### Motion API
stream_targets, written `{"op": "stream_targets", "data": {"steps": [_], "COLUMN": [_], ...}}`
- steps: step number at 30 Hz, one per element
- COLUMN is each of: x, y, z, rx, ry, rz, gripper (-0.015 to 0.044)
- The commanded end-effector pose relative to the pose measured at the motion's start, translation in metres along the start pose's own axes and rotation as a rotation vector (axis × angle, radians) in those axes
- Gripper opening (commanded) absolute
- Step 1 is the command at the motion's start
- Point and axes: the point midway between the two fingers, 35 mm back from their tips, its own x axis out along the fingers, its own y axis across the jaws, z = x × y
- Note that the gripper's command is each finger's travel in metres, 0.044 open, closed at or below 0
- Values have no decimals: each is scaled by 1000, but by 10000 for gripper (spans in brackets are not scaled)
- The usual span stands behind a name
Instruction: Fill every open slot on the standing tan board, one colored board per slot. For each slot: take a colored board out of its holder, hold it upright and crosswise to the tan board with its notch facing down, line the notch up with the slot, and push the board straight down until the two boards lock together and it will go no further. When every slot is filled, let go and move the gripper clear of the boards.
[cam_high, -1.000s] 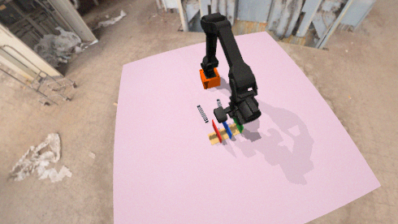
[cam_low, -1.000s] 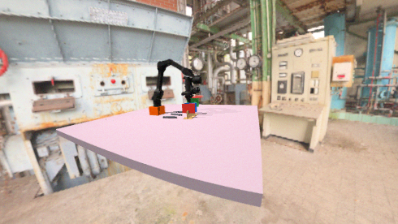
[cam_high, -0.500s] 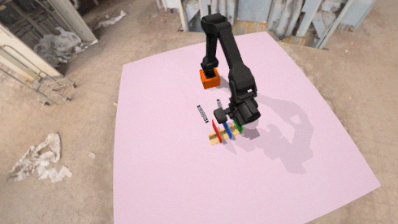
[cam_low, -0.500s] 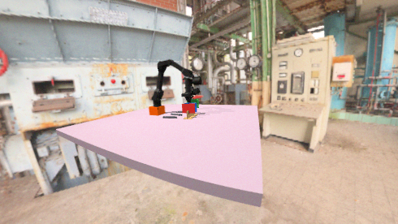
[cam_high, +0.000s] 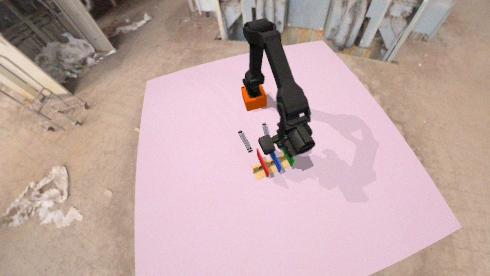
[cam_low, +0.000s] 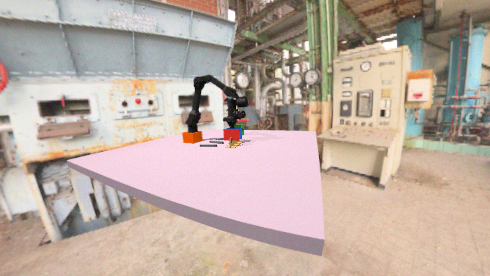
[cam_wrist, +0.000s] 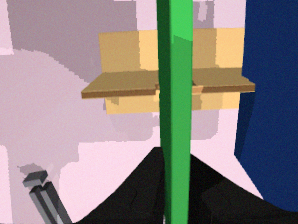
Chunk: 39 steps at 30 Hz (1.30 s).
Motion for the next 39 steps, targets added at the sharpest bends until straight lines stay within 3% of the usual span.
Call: {"op": "stream_targets", "data": {"steps": [1,39], "x": [3,9], "y": [0,1], "z": [-1,-3], "rx": [-7,4], "ry": [2,2], "rz": [3,3], "gripper": [0,0]}}
